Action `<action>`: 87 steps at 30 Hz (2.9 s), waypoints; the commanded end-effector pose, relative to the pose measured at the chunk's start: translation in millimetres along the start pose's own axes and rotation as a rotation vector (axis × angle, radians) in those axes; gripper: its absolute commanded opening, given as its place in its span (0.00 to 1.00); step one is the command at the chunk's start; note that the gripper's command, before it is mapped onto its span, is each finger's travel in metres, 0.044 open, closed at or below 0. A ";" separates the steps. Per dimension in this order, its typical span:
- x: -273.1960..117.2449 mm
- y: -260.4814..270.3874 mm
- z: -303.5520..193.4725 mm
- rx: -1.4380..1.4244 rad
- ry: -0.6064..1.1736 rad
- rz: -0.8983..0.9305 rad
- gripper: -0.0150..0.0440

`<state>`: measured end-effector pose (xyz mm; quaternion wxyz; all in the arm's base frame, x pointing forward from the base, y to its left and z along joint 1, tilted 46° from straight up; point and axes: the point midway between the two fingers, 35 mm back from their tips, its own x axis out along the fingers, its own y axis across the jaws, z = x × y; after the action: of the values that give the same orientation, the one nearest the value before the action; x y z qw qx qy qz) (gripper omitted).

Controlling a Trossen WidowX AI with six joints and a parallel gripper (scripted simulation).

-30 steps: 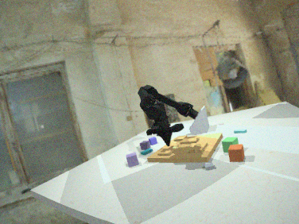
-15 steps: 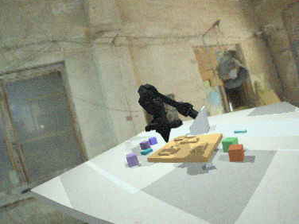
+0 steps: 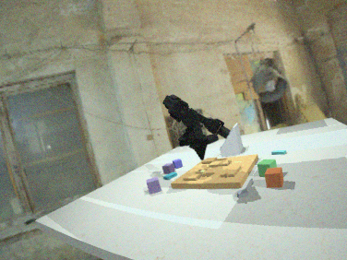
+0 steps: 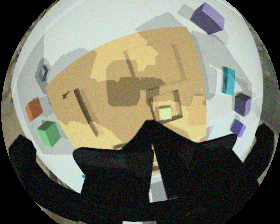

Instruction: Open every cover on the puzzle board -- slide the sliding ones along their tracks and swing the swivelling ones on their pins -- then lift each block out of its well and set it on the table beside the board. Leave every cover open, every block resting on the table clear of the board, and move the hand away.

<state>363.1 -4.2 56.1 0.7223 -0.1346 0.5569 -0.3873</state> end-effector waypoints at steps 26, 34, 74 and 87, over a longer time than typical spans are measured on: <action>-5.6 14.6 -156.0 1.269 0.005 -0.017 0.25; -5.6 14.6 -156.0 1.269 0.005 -0.017 0.25; 11.9 15.8 -155.5 1.269 0.006 -0.016 0.25; 25.0 15.9 -155.6 1.269 0.005 -0.016 0.25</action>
<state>231.3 30.1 -21.6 0.6563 0.3218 0.2193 -0.6462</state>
